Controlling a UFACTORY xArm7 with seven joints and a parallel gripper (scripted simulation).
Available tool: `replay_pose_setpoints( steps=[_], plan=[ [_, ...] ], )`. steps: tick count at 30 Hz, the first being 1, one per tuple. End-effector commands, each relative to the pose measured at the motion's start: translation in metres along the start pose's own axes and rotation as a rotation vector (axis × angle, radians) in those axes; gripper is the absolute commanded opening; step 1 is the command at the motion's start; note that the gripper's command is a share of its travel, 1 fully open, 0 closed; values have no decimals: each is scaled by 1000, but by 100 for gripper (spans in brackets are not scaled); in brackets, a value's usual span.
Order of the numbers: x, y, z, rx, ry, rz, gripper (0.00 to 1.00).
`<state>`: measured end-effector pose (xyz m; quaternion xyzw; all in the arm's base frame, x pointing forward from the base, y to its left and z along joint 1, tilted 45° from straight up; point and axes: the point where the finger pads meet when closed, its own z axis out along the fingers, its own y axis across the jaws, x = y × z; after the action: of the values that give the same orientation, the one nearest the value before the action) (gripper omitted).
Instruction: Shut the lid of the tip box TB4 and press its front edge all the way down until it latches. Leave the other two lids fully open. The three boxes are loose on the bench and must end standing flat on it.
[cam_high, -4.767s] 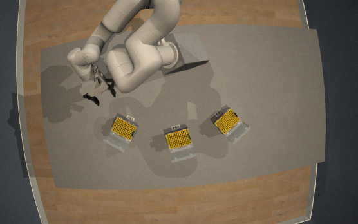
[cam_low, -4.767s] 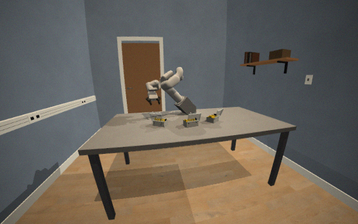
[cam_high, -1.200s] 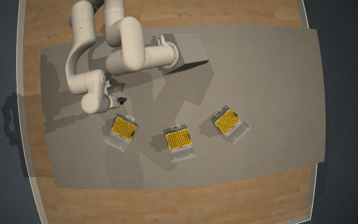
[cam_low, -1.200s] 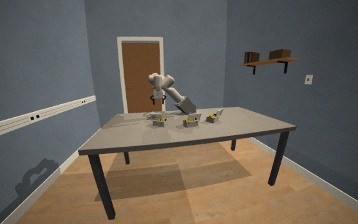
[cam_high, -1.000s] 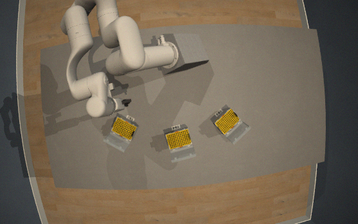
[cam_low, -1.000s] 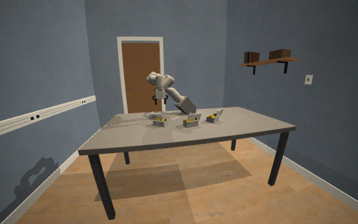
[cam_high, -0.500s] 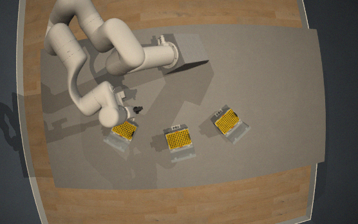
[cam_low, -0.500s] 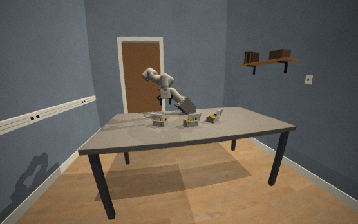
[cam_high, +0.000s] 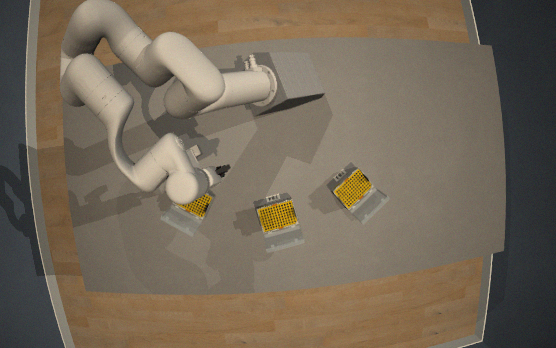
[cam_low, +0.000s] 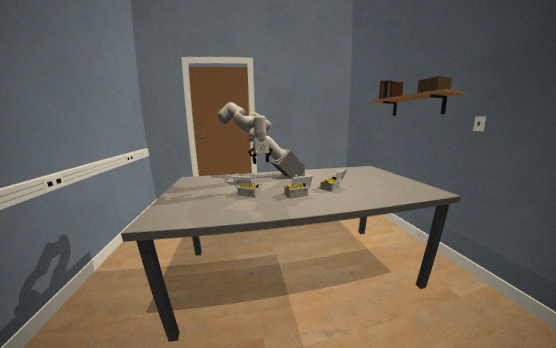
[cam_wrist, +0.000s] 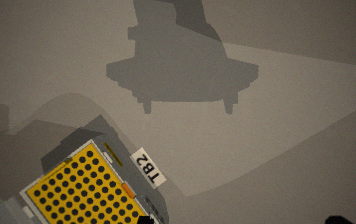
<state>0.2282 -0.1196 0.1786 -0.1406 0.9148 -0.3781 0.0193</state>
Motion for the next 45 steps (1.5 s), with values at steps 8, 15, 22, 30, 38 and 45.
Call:
replay_pose_setpoints(
  steps=[8, 15, 22, 30, 38, 45],
  plan=[
    [-36, 43, 0, -1, 5, -225, 100],
    [-57, 71, 0, -1, 4, -226, 100],
    [-63, 78, 0, -1, 4, -226, 100],
    [-65, 88, 0, 8, 10, -291, 100],
    [-73, 117, 0, 36, 26, -489, 100],
    [-81, 151, 0, 68, 46, -719, 100]
  ],
)
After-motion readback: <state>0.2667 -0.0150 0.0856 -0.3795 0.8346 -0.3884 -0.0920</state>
